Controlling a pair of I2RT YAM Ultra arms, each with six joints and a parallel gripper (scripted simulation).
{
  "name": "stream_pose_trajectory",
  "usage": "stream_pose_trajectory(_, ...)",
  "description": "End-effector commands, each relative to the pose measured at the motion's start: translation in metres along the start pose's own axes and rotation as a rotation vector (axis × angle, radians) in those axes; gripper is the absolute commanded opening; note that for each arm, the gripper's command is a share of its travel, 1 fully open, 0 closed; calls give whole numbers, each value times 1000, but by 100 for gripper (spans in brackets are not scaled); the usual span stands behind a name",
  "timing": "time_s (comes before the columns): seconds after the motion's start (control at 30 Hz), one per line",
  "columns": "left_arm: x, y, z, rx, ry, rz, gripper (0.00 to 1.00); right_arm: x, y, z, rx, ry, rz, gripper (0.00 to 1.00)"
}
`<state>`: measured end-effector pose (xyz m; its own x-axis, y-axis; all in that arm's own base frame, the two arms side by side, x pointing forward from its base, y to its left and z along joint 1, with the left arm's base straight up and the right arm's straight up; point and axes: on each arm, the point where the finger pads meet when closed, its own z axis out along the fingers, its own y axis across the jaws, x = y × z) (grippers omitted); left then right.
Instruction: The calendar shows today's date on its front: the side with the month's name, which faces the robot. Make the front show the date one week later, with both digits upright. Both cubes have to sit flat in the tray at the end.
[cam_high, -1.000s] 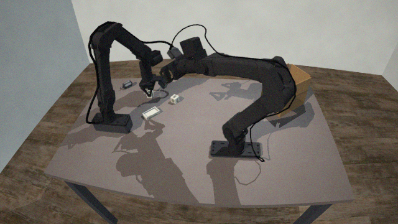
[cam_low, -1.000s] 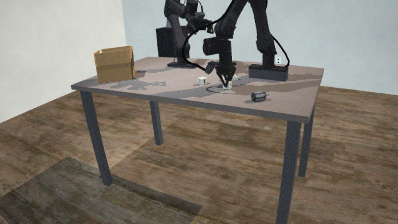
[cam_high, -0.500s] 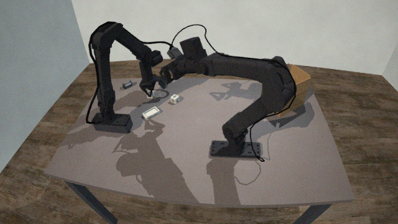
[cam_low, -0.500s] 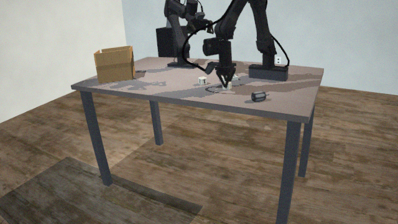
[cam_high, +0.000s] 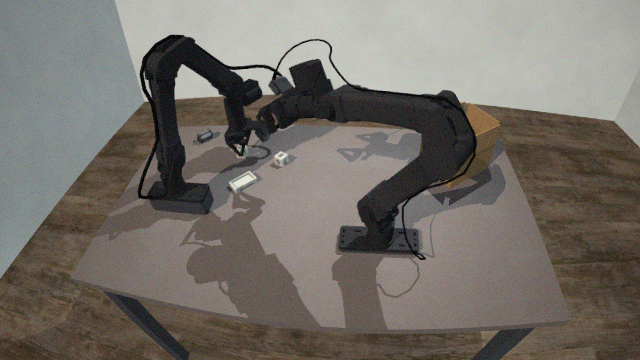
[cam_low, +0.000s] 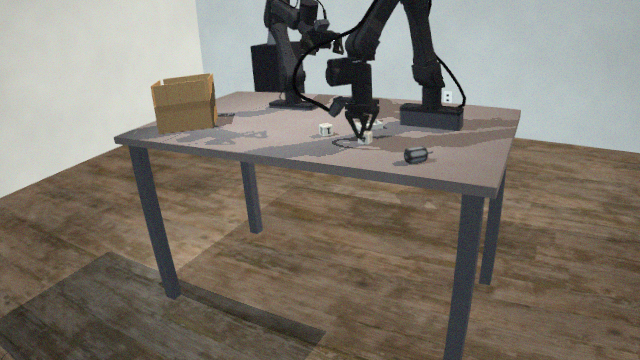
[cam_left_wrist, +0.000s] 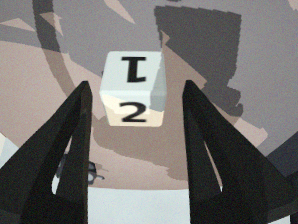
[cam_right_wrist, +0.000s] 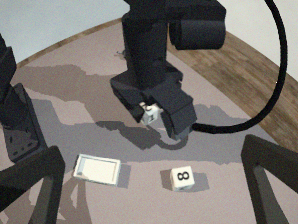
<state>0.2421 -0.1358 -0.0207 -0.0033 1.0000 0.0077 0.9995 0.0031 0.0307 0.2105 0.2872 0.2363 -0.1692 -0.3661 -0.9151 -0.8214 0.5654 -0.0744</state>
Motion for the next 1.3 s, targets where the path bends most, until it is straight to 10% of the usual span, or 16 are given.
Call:
stream_pose_trajectory(0.0,-11,4,-17,-30,-35,-1,56,-12,-1,-3,3,-22,2,100)
stream_pose_trajectory(0.2,-9,5,-29,-30,-35,-1,56,-12,-1,-3,3,-22,2,100)
stream_pose_trajectory(0.33,-9,5,-43,-35,-27,-1,100,-12,-1,-3,3,-22,2,100)
stream_pose_trajectory(1.0,2,5,-57,12,-9,-4,100,-3,-1,-6,1,28,2,100)
stream_pose_trajectory(1.27,2,5,-57,12,-9,-4,100,19,-12,-66,15,224,18,100)
